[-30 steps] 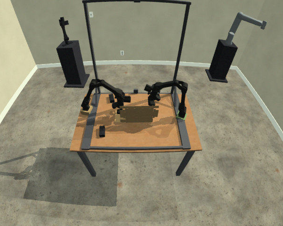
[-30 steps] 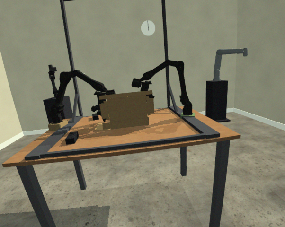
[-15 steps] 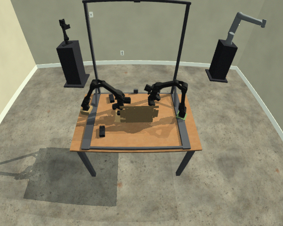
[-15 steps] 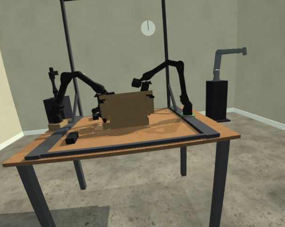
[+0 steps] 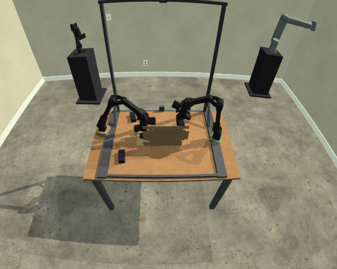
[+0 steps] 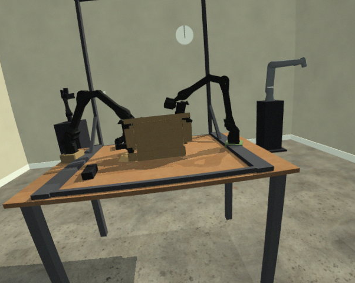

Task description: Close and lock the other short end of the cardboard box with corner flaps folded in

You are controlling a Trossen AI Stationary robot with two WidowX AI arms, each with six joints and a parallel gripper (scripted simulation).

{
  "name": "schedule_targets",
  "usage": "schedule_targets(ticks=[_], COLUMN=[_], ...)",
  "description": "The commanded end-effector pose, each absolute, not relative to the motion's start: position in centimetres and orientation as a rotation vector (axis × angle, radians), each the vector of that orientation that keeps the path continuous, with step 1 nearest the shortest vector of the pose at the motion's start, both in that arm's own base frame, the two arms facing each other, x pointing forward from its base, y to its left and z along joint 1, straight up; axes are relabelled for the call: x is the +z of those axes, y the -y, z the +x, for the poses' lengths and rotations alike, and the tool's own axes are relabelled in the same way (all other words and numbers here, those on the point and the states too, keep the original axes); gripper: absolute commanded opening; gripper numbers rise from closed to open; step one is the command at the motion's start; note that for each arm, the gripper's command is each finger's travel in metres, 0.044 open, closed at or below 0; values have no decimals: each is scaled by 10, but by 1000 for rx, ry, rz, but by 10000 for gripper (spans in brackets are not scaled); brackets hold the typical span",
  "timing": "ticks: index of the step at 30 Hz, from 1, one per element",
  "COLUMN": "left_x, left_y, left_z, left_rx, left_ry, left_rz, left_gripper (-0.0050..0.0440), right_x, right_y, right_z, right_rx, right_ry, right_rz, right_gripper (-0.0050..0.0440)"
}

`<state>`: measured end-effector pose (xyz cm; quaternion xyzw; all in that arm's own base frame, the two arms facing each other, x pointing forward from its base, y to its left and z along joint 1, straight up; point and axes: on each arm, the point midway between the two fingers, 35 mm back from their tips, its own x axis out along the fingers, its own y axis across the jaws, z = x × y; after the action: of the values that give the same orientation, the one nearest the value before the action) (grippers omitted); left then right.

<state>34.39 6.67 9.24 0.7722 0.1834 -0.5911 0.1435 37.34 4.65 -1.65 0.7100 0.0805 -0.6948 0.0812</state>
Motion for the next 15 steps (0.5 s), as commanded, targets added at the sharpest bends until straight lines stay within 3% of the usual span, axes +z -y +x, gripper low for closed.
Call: schedule_targets(ticks=[1, 15], left_x=[99, 99], left_y=[-68, -68], left_z=[346, 346], left_rx=[-1684, -1684], left_ry=[-530, -530], left_rz=[2246, 2246], left_gripper=[63, 63], right_x=[-25, -28], right_y=[-46, -45], right_z=[367, 364], right_rx=[-2098, -2084], right_ry=[-238, -237], right_rz=[2109, 2120], right_gripper=[247, 247])
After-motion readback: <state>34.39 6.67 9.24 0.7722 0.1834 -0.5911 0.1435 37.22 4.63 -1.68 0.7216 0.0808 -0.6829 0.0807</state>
